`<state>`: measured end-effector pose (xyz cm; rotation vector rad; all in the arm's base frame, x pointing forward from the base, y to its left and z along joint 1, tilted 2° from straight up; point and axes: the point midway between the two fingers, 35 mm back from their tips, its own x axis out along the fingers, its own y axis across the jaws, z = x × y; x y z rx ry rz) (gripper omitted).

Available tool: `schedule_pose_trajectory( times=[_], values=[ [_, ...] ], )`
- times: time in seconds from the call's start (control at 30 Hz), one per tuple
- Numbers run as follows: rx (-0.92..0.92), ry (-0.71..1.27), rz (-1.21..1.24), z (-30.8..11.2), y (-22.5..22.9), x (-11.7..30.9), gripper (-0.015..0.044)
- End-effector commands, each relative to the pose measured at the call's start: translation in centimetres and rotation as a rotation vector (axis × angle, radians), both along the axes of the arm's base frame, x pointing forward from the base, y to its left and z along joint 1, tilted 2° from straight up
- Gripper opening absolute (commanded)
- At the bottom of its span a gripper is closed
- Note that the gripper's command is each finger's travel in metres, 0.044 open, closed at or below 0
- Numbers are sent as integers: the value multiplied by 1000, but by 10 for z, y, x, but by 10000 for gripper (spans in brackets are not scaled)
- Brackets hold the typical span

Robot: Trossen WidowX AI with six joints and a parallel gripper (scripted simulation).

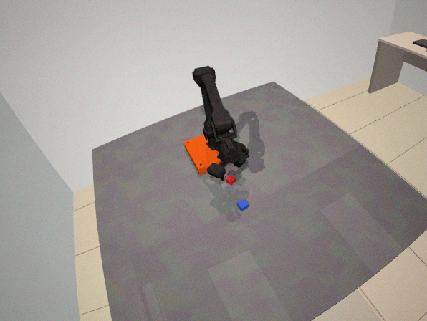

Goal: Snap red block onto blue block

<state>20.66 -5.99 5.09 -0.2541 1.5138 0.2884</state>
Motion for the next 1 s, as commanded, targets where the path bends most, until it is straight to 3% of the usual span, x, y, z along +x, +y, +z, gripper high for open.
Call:
schedule_pose_trajectory(
  times=[0.0,0.8,0.97],
  values=[
    [-4,-2,-4,-12,0,1,440],
    [-4,-1,-4,-45,2,2,440],
    [-4,-1,-4,-45,2,2,309]
  ],
)
